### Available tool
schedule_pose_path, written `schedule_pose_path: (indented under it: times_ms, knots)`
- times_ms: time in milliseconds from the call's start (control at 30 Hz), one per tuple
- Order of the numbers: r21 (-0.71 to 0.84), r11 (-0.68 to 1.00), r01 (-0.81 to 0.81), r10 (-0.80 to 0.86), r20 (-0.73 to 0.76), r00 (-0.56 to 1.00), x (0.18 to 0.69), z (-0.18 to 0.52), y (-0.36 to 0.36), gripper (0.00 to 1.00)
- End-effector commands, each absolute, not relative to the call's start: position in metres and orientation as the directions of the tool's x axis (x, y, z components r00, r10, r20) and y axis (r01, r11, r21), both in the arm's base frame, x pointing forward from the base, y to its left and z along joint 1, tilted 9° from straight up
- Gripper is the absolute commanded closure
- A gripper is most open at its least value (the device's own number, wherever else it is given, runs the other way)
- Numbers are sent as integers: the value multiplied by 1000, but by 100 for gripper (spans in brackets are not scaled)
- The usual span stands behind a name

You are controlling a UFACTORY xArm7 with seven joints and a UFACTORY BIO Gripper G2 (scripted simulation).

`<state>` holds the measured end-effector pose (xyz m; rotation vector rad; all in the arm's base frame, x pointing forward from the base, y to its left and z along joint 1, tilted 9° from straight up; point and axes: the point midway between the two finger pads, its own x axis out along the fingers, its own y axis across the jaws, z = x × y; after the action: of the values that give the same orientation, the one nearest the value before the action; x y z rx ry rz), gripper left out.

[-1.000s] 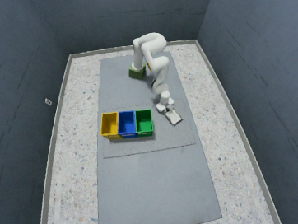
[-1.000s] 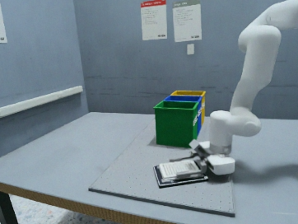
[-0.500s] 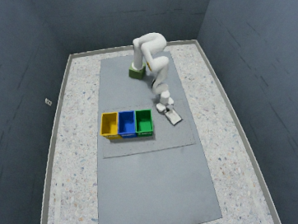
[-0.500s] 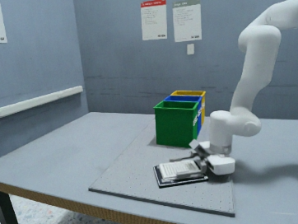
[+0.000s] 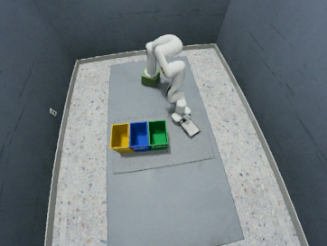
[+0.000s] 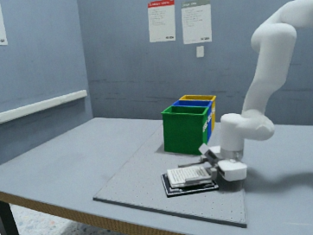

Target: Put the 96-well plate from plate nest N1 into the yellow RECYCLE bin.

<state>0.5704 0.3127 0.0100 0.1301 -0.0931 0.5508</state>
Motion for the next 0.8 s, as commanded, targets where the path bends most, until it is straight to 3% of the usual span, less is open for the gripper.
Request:
schedule_pose_path:
  times_ms: [0,767]
  knots:
    - [98,844,-527,515,126,848,571,14,313,100]
    - [98,844,-527,515,126,848,571,26,311,100]
